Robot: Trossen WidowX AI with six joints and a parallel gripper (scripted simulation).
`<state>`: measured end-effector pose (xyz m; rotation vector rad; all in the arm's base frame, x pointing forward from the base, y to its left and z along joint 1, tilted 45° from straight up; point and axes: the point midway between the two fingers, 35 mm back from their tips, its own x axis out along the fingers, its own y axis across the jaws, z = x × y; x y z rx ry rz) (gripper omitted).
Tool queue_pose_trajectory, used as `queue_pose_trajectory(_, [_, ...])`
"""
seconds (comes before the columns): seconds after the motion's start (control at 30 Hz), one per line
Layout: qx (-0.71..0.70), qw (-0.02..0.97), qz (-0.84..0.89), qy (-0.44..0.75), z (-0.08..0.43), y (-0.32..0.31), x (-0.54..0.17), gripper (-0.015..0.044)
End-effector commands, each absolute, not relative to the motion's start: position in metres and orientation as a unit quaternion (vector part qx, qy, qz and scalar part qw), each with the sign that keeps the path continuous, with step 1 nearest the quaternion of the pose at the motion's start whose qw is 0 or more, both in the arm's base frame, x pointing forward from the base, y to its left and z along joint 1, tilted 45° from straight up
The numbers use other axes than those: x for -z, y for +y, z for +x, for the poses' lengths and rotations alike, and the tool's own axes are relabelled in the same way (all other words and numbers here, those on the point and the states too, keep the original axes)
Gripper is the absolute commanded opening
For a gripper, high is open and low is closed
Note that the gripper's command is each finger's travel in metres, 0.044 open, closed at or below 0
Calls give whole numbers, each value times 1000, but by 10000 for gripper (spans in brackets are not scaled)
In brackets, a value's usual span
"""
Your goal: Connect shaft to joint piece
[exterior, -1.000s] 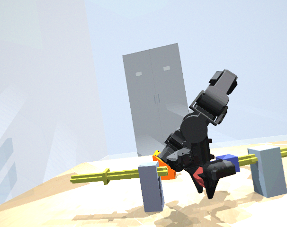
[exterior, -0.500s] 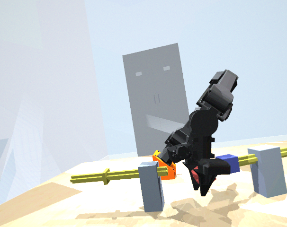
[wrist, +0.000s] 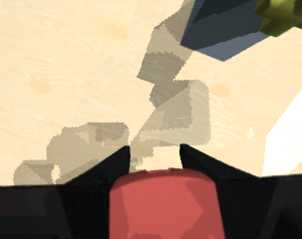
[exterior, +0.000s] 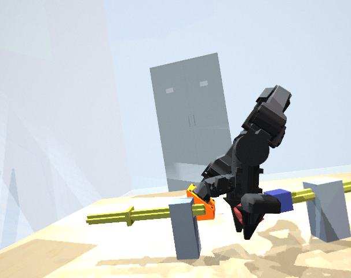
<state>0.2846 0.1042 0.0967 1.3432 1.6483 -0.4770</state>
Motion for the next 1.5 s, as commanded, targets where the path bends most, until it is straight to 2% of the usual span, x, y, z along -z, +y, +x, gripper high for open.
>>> queue_pose_trajectory(0.0, [197, 463, 547, 669, 284, 104, -97, 0])
queue_pose_trajectory(1.0, [195, 463, 546, 670, 285, 104, -97, 0])
queue_pose_trajectory(1.17, [195, 463, 546, 670, 285, 104, -97, 131])
queue_pose_trajectory(1.27, [195, 463, 546, 670, 285, 104, -97, 147])
queue_pose_trajectory(1.47, [195, 463, 546, 670, 285, 104, -97, 304])
